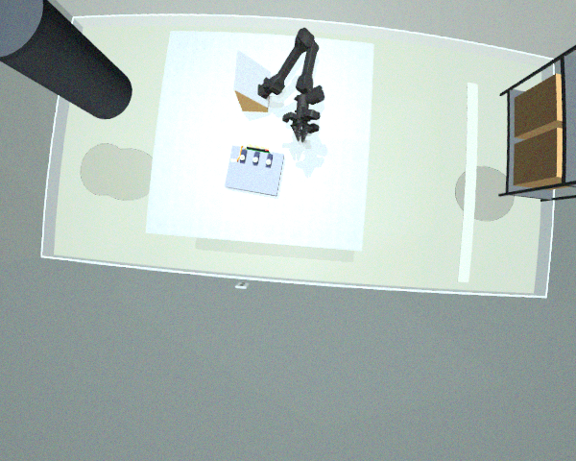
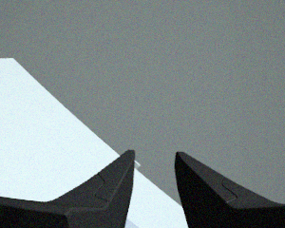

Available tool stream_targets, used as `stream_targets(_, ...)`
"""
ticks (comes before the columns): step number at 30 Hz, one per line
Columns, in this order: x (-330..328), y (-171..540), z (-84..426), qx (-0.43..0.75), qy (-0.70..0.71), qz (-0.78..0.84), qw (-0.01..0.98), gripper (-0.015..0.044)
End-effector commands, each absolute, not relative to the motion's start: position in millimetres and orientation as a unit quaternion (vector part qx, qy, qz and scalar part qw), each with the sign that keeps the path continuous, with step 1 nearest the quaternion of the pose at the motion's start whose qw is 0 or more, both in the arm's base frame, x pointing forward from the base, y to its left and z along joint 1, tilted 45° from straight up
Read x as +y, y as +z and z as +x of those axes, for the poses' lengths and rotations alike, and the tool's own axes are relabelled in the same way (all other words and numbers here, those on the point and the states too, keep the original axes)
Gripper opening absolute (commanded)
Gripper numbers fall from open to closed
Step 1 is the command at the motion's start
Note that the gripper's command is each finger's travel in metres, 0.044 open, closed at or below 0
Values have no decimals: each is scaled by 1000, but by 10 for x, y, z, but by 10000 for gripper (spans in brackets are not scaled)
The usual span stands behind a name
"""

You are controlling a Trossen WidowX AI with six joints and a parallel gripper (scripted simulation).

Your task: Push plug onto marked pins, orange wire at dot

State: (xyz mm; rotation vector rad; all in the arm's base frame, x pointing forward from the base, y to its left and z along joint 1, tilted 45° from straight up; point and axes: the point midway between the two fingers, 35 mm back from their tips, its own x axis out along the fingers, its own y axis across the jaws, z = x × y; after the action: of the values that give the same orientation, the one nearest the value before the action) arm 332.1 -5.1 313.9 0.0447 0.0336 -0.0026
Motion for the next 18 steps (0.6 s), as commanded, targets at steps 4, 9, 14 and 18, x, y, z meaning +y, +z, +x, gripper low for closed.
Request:
stream_targets(4,-125,2923,3580,91,0,58,994,115)
stream_targets(9,-204,2720,3763,150,-4,92,984,115)
stream_targets(14,-292,2500,3922,208,-11,129,970,115)
stream_targets(18,-367,2314,4032,252,-19,161,954,115)
